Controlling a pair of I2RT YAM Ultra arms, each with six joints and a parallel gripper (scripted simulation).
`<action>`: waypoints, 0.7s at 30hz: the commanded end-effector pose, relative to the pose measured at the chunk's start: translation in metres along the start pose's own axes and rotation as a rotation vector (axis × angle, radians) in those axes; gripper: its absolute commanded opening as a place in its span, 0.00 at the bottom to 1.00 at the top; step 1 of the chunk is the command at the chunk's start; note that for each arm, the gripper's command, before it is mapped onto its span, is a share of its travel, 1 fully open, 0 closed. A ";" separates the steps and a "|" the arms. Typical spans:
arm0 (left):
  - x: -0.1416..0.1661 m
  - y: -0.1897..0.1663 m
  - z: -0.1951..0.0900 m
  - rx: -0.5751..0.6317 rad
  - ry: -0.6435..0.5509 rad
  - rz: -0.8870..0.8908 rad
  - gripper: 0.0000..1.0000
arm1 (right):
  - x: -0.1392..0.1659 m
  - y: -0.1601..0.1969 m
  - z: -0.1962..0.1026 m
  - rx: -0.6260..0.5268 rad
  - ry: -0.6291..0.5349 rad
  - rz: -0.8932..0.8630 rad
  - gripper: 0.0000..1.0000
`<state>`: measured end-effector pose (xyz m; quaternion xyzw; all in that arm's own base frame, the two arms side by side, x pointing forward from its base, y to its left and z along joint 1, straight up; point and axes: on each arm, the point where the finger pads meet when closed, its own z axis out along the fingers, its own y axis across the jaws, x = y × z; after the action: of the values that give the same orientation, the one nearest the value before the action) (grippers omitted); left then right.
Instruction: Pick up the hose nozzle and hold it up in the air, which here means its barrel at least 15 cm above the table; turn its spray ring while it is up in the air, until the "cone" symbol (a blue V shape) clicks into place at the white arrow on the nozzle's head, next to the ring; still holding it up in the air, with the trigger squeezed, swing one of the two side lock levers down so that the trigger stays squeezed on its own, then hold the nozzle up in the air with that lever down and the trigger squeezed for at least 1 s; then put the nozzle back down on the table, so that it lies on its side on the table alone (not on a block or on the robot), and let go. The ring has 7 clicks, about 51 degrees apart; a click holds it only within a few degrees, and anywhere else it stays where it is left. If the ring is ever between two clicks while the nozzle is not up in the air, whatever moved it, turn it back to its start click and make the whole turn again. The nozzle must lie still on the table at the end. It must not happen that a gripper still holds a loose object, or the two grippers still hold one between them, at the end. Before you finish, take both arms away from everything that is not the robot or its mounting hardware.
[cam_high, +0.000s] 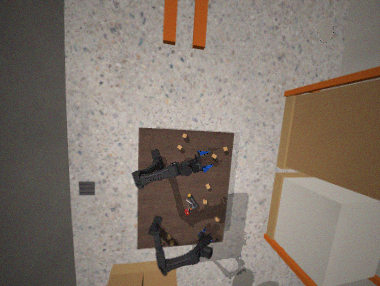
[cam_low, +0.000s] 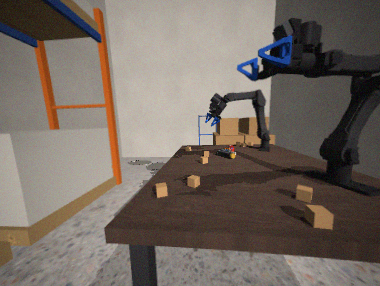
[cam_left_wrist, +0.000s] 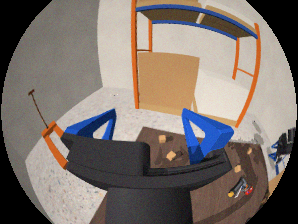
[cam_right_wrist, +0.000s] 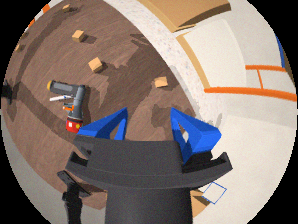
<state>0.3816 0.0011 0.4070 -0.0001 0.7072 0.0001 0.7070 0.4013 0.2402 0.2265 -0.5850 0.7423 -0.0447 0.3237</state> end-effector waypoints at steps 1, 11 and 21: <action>-0.013 -0.001 -0.004 0.005 -0.029 -0.008 1.00 | -0.009 -0.035 -0.026 0.141 -0.113 0.138 0.63; -0.013 -0.001 -0.004 0.005 -0.029 -0.008 1.00 | 0.017 -0.075 -0.063 0.297 -0.199 0.346 0.63; -0.013 -0.001 -0.004 0.005 -0.029 -0.008 1.00 | 0.048 -0.112 -0.112 0.468 -0.329 0.566 0.63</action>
<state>0.3816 0.0011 0.4070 -0.0001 0.7072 0.0001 0.7070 0.4261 0.1330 0.3144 -0.3158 0.8006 -0.0398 0.5076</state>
